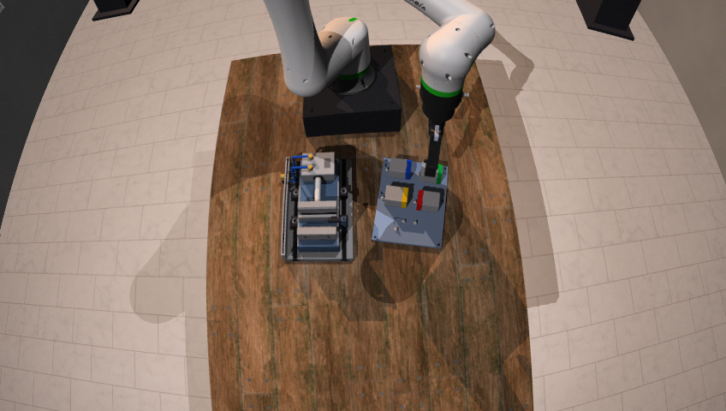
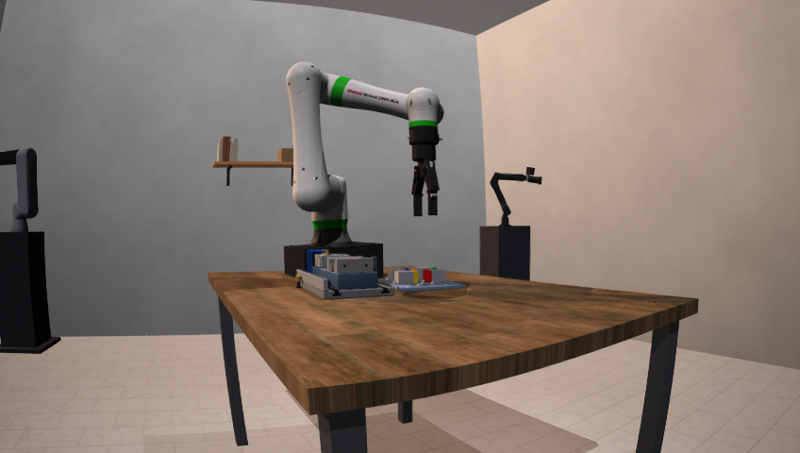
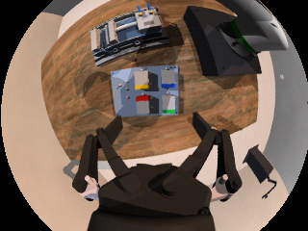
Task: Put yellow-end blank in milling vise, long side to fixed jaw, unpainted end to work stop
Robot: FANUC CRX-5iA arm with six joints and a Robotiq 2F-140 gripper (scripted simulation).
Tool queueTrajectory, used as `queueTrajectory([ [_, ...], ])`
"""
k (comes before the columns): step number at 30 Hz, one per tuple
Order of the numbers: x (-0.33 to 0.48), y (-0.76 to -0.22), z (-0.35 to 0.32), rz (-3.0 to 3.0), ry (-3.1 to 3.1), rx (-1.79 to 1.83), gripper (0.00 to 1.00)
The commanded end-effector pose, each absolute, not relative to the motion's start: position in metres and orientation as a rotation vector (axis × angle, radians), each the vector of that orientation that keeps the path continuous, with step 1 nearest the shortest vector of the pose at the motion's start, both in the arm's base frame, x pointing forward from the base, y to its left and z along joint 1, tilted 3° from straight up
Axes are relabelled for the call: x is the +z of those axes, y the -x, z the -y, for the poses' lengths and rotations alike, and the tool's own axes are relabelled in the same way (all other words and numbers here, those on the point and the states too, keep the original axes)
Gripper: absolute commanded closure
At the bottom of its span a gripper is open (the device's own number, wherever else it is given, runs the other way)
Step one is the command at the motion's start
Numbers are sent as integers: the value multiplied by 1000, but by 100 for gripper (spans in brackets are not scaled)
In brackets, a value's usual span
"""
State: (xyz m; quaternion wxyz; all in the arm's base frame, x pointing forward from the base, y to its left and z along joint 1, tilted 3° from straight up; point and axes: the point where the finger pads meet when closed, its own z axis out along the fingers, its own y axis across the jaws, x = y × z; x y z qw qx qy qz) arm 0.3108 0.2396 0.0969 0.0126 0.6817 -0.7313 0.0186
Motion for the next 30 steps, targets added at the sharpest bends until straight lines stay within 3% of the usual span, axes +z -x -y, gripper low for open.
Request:
queueTrajectory([
  [1, 98, -311, -240, 2280, -2126, 58, 0],
  [17, 99, -321, -286, 2280, -2126, 58, 0],
  [30, 99, -320, -281, 2280, -2126, 58, 0],
])
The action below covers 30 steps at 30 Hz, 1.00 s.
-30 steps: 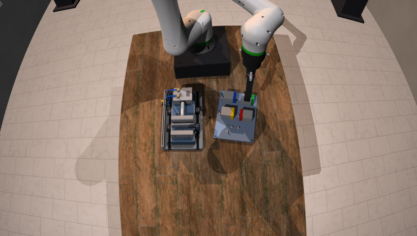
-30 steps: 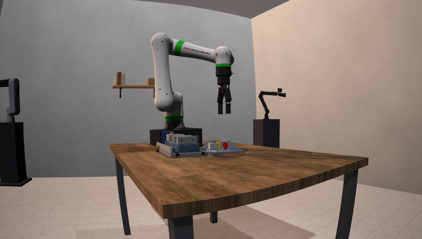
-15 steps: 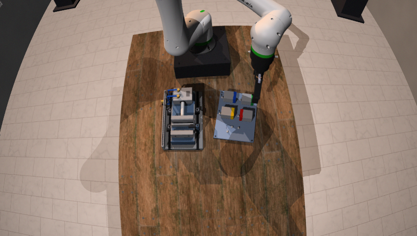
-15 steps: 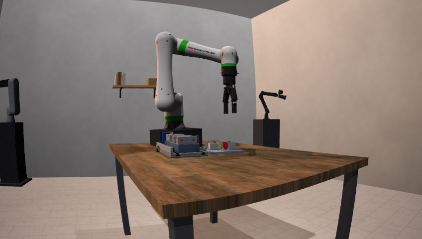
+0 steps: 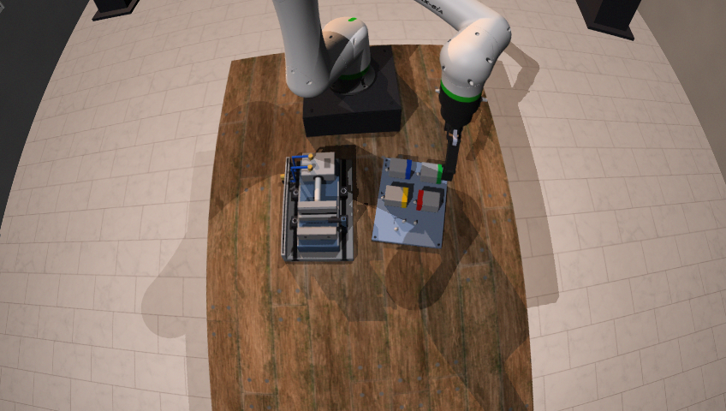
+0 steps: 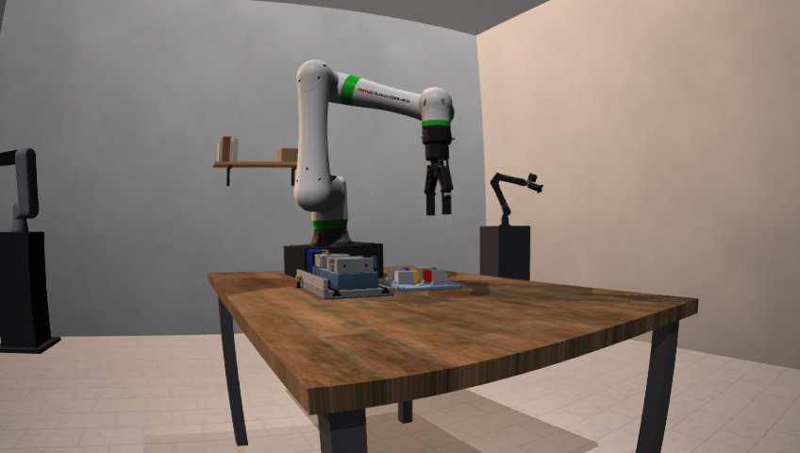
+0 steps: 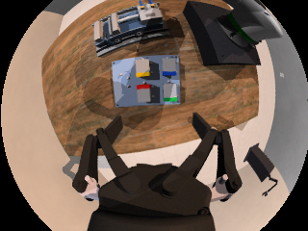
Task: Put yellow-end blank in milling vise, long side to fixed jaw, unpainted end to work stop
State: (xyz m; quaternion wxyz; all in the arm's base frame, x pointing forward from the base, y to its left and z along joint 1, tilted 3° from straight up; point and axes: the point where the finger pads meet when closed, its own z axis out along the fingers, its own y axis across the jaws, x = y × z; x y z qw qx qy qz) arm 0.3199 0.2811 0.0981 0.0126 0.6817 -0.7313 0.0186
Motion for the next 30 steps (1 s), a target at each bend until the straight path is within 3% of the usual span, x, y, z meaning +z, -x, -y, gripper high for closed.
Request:
queueTrajectory([
  [1, 99, -320, -280, 2280, -2126, 58, 0],
  [30, 99, -319, -274, 2280, -2126, 58, 0],
])
